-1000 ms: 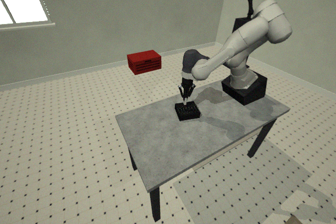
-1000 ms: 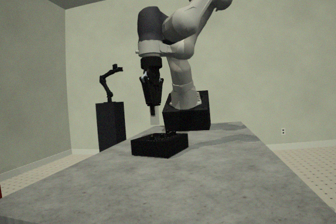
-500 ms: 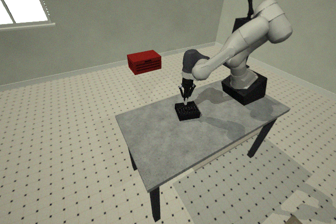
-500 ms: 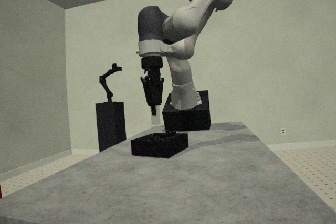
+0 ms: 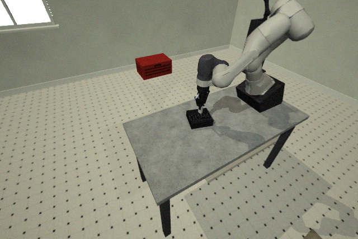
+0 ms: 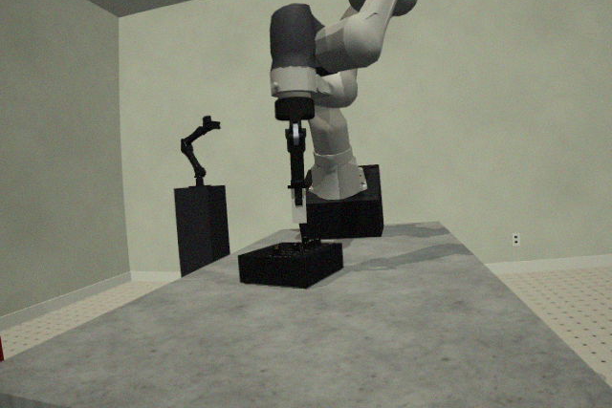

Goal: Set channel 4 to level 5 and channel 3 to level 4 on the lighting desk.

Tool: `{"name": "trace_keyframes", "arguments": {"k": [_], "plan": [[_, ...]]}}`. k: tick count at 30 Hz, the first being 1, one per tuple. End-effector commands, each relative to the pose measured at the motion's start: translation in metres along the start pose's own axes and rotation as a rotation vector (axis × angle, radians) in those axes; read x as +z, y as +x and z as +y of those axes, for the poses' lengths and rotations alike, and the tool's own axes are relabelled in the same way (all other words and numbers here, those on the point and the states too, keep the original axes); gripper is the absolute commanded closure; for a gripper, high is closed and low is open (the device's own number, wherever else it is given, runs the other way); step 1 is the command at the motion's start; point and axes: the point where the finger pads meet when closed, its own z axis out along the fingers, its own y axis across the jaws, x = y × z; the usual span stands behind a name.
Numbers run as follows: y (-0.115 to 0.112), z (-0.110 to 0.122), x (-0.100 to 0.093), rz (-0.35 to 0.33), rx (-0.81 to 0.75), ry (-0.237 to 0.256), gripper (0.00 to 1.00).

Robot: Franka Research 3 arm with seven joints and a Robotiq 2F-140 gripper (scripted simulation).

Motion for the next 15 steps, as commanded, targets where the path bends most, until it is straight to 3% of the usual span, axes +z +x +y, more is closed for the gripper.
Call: {"name": "trace_keyframes", "arguments": {"k": [1,9,15], "plan": [[0.004,0.002,0.0,-0.002,-0.241,-0.01,1.0],[0.026,0.003,0.006,-0.012,-0.554,0.016,1.0],[0.03,0.003,0.008,-0.018,-0.773,0.036,1.0]]}}
